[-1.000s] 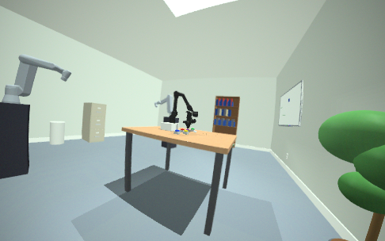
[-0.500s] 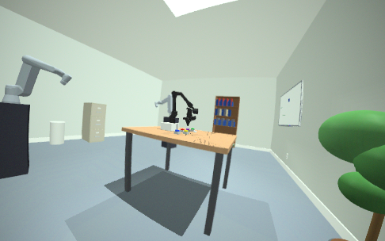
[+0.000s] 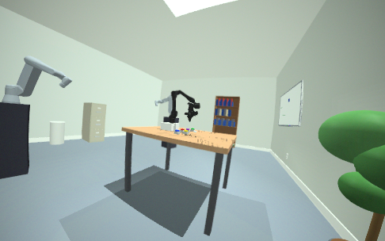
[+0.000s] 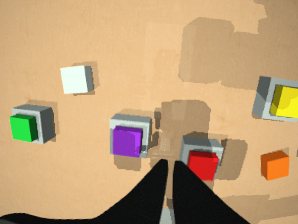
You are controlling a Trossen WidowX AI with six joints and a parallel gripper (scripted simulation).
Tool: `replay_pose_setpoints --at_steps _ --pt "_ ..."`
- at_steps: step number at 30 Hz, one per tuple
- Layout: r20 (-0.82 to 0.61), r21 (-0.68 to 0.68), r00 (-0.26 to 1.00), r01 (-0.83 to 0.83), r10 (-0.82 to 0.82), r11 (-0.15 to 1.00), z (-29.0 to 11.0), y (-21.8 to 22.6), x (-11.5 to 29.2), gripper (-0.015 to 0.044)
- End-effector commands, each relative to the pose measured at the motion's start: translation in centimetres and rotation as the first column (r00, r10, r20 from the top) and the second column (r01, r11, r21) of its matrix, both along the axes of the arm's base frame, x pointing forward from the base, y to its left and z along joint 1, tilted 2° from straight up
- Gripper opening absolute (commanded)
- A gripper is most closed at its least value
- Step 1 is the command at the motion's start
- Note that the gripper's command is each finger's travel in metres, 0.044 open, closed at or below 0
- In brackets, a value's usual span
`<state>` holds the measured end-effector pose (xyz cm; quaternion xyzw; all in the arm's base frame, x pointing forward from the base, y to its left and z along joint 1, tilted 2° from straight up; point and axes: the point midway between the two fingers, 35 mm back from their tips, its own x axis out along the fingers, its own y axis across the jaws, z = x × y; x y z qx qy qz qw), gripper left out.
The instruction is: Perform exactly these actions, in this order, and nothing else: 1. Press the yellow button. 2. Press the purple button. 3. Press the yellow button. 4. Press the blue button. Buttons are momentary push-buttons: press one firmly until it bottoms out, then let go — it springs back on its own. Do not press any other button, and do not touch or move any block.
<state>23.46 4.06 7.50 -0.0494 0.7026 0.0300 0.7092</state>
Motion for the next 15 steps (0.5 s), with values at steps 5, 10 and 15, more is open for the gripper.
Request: replay_pose_setpoints --at_steps 5,10,15 --pt "0.005 -0.011 1.000 0.003 -0.003 1.000 0.4 -9.5 4.2 0.0020" --pt "0.004 -0.015 1.000 0.003 -0.003 1.000 0.4 -13.1 4.7 0.0020" --pt "0.004 -0.015 1.000 0.003 -0.003 1.000 -1.0 -13.2 4.9 0.0020"
